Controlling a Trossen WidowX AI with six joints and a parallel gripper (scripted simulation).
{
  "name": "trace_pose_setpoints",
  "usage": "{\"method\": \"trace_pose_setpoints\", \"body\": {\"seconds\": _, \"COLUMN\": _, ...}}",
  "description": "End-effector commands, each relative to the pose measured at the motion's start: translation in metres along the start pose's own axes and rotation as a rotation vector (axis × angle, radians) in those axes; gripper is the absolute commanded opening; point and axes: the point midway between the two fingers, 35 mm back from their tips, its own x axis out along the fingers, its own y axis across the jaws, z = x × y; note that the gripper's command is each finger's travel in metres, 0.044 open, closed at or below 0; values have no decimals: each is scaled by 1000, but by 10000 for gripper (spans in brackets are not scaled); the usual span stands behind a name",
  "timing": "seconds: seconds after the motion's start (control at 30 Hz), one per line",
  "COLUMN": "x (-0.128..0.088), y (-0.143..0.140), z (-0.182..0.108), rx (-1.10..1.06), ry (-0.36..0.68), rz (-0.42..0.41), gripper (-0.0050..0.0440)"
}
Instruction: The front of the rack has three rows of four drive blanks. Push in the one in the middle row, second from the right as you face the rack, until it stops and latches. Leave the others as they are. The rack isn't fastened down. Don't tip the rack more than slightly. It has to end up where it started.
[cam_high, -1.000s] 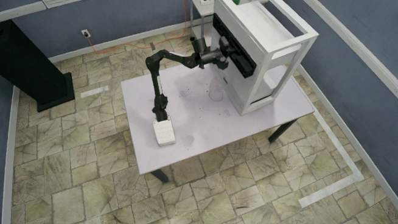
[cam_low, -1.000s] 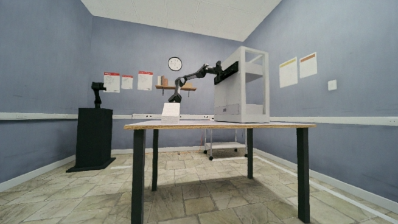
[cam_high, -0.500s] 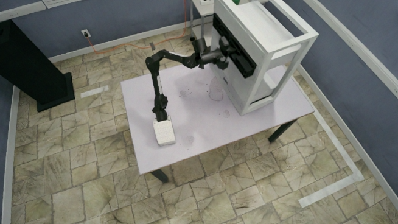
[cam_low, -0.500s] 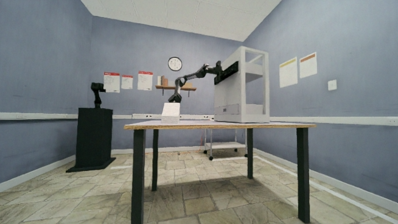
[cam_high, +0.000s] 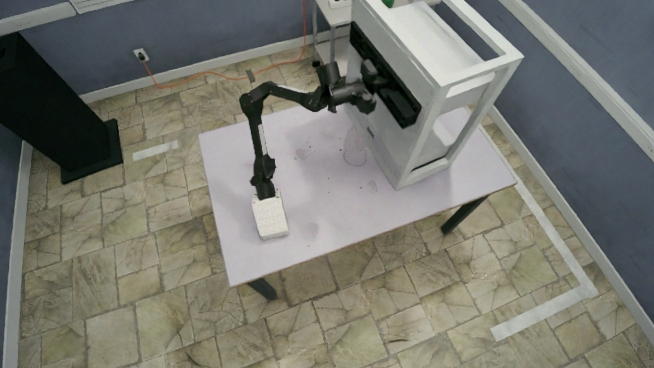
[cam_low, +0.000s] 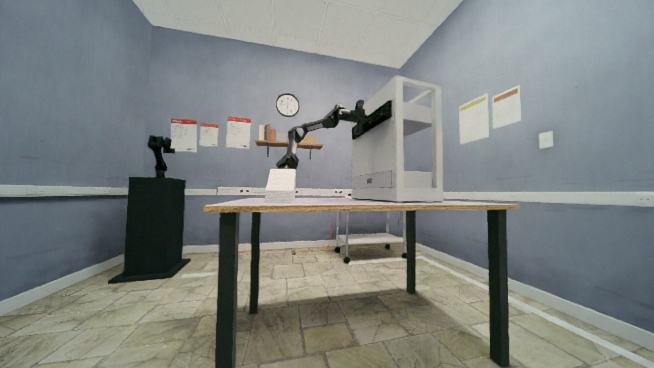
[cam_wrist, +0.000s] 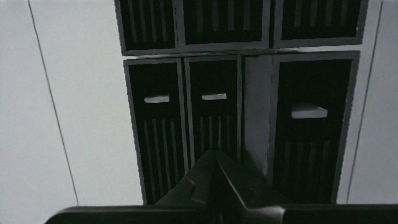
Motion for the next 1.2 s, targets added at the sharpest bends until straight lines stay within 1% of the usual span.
{"method": "trace_pose_setpoints", "body": {"seconds": 0.0, "x": 6, "y": 13, "z": -16, "rx": -33, "ry": 28, "rz": 31, "gripper": -50}}
{"method": "trace_pose_setpoints", "body": {"seconds": 0.87, "x": 6, "y": 13, "z": -16, "rx": -33, "ry": 28, "rz": 31, "gripper": -50}}
{"method": "trace_pose_setpoints", "body": {"seconds": 1.0, "x": -3, "y": 13, "z": -16, "rx": -33, "ry": 28, "rz": 31, "gripper": -50}}
{"method": "trace_pose_setpoints", "body": {"seconds": 1.07, "x": -3, "y": 13, "z": -16, "rx": -33, "ry": 28, "rz": 31, "gripper": -50}}
{"method": "trace_pose_setpoints", "body": {"seconds": 1.17, "x": -18, "y": 13, "z": -16, "rx": -33, "ry": 28, "rz": 31, "gripper": -50}}
